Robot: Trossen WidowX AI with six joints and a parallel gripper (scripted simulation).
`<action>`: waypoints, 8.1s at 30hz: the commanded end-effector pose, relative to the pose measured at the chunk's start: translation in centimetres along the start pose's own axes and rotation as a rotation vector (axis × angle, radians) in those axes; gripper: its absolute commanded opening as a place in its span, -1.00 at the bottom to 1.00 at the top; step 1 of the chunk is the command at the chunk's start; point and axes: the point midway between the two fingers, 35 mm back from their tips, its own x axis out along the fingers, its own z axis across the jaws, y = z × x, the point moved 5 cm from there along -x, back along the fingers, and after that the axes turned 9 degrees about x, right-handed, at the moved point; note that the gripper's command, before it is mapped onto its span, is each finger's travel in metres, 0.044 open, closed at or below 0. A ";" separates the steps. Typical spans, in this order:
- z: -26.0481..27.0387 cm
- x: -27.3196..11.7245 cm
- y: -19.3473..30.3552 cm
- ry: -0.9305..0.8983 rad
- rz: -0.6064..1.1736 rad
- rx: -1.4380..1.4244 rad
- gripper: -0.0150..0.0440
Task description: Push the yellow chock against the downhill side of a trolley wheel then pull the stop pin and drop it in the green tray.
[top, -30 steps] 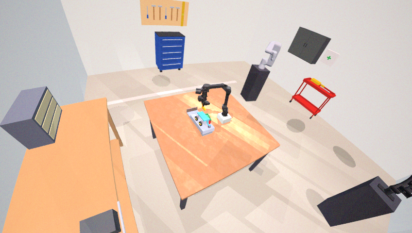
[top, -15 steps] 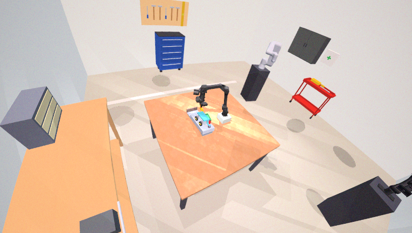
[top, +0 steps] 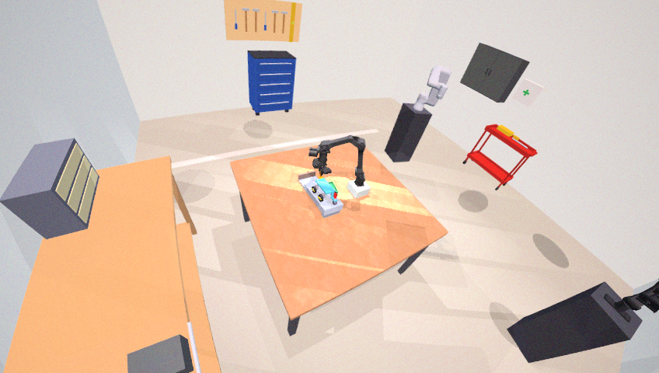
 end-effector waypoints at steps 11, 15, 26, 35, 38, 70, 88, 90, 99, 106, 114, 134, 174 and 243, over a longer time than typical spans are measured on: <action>0.3 2.4 0.1 -0.006 0.003 0.004 -0.49; 0.6 2.3 0.2 -0.006 0.003 0.004 -0.49; 1.7 2.1 0.3 -0.007 0.003 0.004 -0.49; 2.5 2.0 0.3 -0.008 0.003 0.004 -0.49; 2.8 2.0 0.3 -0.008 0.003 0.004 -0.49; 3.1 0.4 0.3 -0.006 0.002 0.003 0.15; 3.0 -3.3 0.2 -0.003 0.002 0.007 0.51; 3.4 -3.6 0.0 -0.001 -0.014 -0.019 0.33; 6.9 -4.9 -1.2 -0.022 -0.073 0.044 0.15; 9.8 -5.0 -1.7 -0.065 -0.059 0.301 0.15; 13.1 -5.2 -1.8 -0.107 -0.025 0.596 0.15; 21.2 -5.8 -0.7 -0.152 0.127 1.331 0.15; 24.4 -3.1 0.3 -0.137 0.191 1.567 0.15; 24.9 -1.7 0.5 -0.137 0.191 1.567 -0.49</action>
